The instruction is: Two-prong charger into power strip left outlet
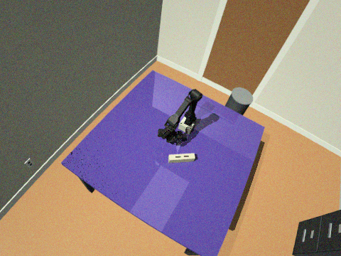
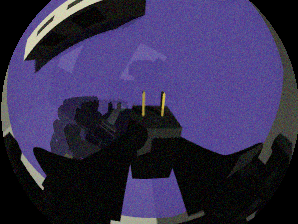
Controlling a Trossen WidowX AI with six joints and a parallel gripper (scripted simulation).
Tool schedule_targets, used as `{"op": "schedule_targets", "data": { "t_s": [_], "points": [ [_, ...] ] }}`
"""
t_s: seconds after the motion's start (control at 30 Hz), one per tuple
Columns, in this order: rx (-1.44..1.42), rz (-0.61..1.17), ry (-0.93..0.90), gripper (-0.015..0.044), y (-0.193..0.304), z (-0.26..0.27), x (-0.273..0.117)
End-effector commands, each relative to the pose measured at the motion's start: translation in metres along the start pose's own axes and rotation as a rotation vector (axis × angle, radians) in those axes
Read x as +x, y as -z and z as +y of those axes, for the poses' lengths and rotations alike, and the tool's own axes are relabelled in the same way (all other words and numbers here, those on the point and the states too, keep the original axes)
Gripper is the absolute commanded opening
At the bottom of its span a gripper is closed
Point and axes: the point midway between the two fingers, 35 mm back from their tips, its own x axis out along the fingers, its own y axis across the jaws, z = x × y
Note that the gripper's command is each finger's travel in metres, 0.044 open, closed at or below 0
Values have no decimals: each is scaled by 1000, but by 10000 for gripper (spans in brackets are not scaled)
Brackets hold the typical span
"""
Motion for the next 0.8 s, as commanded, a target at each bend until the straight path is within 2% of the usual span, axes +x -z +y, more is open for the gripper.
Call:
{"op": "schedule_targets", "data": {
  "t_s": [0.0, 0.77],
  "points": [
    [-4, -5, -2, 0, 1, 0, -10],
    [-54, -6, 0, 0, -14, 35, 3]
  ]
}}
